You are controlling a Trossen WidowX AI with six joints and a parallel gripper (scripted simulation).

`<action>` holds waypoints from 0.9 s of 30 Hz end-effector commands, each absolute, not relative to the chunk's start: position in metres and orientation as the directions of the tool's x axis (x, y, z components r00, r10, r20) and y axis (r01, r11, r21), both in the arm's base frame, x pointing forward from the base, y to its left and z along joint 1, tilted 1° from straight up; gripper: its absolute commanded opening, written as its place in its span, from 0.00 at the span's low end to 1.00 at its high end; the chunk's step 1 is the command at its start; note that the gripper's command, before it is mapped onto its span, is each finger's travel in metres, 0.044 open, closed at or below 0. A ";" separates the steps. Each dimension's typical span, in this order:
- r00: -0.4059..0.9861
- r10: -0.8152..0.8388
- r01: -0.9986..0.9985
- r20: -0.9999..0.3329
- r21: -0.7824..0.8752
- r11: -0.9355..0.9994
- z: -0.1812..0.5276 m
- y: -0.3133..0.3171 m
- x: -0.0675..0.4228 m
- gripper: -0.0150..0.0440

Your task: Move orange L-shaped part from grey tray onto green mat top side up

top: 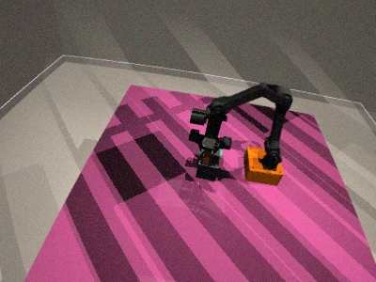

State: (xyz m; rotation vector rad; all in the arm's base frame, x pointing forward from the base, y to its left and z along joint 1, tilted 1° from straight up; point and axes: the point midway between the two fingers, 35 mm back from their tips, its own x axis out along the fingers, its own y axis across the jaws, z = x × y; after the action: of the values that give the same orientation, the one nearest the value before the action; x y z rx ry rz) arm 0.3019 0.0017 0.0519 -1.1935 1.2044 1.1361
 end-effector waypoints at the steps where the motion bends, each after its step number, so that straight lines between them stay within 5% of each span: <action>1: 0.032 -0.009 -0.998 -0.999 -0.033 0.049 0.043 0.001 0.301 0.73; 13: 0.032 -0.009 -0.998 -0.999 -0.033 0.049 0.030 0.001 0.300 0.73; 17: 0.039 -0.005 -0.998 -0.999 -0.040 0.053 0.033 0.002 0.301 0.55; 27: 0.039 -0.005 -0.998 -0.999 -0.040 0.053 0.033 0.002 0.301 0.44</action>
State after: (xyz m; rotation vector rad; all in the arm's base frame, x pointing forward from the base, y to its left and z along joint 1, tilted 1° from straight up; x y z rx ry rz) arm 0.3007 0.0015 0.0328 -1.1910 1.2088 1.1403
